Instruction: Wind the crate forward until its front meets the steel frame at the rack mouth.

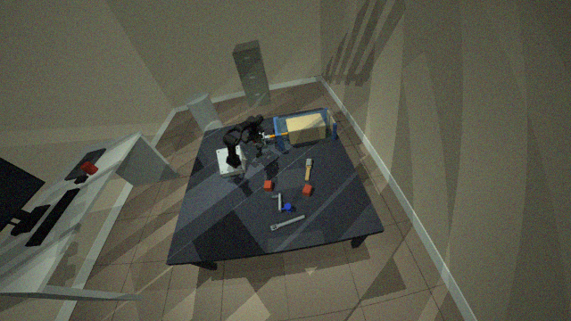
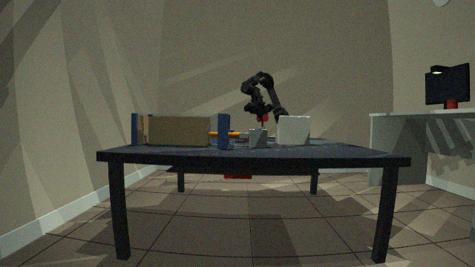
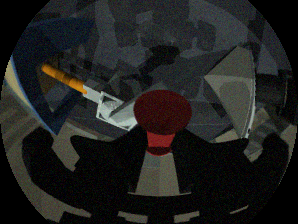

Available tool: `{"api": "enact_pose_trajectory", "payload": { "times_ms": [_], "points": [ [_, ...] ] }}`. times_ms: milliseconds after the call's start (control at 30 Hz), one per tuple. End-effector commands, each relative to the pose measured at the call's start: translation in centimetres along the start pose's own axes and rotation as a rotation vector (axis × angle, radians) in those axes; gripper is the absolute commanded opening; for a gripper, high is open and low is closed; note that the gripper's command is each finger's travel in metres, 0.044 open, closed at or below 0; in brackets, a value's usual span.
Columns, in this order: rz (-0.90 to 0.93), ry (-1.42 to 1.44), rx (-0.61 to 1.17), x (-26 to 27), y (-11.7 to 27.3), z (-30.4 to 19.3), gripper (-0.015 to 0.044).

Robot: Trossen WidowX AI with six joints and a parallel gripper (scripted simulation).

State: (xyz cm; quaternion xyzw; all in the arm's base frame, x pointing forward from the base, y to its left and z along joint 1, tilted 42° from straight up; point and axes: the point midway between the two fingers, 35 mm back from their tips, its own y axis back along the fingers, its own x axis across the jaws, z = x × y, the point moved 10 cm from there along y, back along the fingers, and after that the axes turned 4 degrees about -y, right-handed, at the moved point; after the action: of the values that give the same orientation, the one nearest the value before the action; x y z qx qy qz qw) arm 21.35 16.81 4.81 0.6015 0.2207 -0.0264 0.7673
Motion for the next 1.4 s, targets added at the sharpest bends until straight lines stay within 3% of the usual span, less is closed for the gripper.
{"api": "enact_pose_trajectory", "payload": {
  "times_ms": [0, 1367],
  "points": [
    [0.026, -0.022, -0.029, 1.4, 0.4, 1.3, 0.0],
    [0.031, -0.024, -0.03, 7.6, 1.6, 3.0, 0.0]
  ]
}}
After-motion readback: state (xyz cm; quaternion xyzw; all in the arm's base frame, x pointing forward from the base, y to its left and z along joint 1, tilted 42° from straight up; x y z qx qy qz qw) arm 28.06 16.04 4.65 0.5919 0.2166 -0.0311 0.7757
